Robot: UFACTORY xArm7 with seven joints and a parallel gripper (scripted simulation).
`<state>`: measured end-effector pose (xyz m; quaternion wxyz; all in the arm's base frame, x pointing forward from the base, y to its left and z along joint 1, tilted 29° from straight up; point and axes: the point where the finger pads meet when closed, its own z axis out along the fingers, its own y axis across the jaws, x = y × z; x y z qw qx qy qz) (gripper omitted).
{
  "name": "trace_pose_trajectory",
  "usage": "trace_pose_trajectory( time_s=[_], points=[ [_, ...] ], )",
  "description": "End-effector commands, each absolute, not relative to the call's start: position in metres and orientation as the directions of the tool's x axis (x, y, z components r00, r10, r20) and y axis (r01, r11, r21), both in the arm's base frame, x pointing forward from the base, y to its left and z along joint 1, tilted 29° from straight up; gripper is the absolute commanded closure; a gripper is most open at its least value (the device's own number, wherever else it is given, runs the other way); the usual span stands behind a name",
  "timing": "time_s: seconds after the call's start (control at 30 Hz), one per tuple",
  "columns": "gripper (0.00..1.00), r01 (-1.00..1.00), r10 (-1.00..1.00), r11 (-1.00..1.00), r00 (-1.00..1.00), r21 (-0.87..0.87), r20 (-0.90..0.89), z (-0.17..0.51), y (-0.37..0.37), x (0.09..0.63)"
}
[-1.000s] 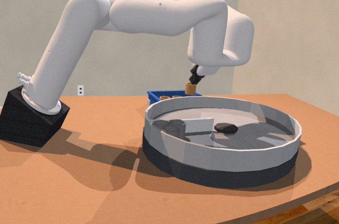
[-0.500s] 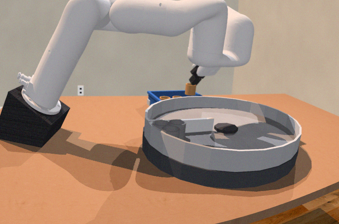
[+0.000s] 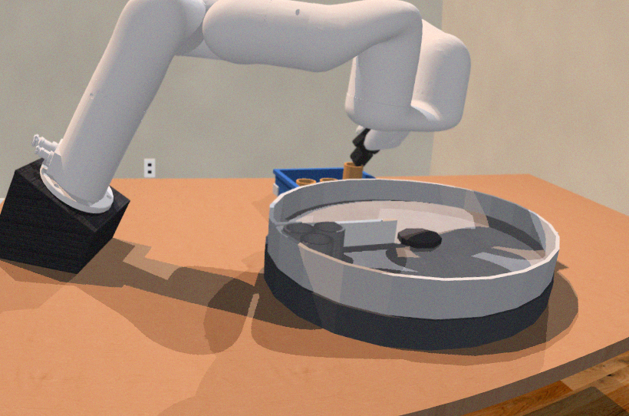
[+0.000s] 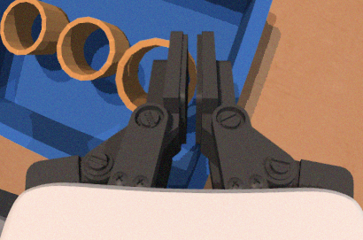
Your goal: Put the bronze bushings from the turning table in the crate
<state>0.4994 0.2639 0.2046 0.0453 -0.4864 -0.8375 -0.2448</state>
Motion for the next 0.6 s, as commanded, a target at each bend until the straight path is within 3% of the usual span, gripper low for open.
trace_pose_trajectory(
  time_s=[0.0,0.57],
  points=[
    [1.0,0.835,0.791,0.408,-0.525,0.369,0.314,0.2,0.264,0.503],
    [1.0,0.835,0.791,0.408,-0.525,0.369,0.314,0.186,0.261,0.51]
  ],
)
